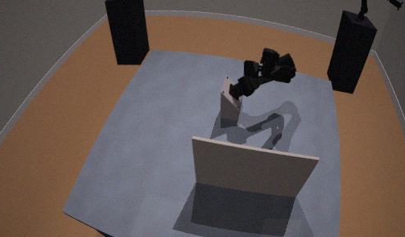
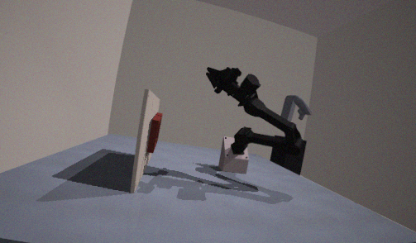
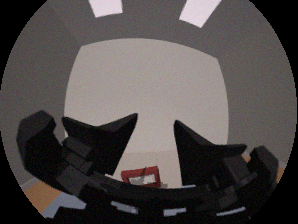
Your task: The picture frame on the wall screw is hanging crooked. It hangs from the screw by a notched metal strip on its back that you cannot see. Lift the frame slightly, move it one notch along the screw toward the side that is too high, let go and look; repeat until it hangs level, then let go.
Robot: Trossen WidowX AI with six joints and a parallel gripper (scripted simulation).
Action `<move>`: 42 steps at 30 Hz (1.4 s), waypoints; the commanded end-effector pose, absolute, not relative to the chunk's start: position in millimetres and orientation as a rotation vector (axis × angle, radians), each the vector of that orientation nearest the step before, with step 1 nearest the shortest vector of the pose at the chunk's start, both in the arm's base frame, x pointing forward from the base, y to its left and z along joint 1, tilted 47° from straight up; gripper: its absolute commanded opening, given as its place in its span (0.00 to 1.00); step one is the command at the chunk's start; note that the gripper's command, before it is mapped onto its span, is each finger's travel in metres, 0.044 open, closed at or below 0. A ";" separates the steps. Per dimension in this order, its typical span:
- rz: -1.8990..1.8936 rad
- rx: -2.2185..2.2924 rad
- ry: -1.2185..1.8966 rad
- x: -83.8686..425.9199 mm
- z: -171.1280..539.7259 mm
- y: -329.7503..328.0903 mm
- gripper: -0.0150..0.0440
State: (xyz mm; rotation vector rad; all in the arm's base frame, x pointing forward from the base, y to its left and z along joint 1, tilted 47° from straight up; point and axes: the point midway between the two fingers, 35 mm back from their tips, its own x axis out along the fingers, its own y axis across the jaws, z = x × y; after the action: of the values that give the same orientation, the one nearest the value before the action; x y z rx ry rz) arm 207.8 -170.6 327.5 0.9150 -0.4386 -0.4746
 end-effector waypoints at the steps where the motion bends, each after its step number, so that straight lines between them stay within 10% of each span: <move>1: -0.302 1.344 -0.406 210.8 295.4 -112.1 0.69; 12: -0.072 2.186 -0.132 199.0 217.1 -20.1 0.69; 42: -0.071 2.198 -0.126 198.7 215.8 -18.9 0.69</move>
State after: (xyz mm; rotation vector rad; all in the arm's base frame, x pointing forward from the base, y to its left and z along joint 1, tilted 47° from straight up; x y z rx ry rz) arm 199.9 -18.2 214.7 2.1947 -0.1155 -0.0769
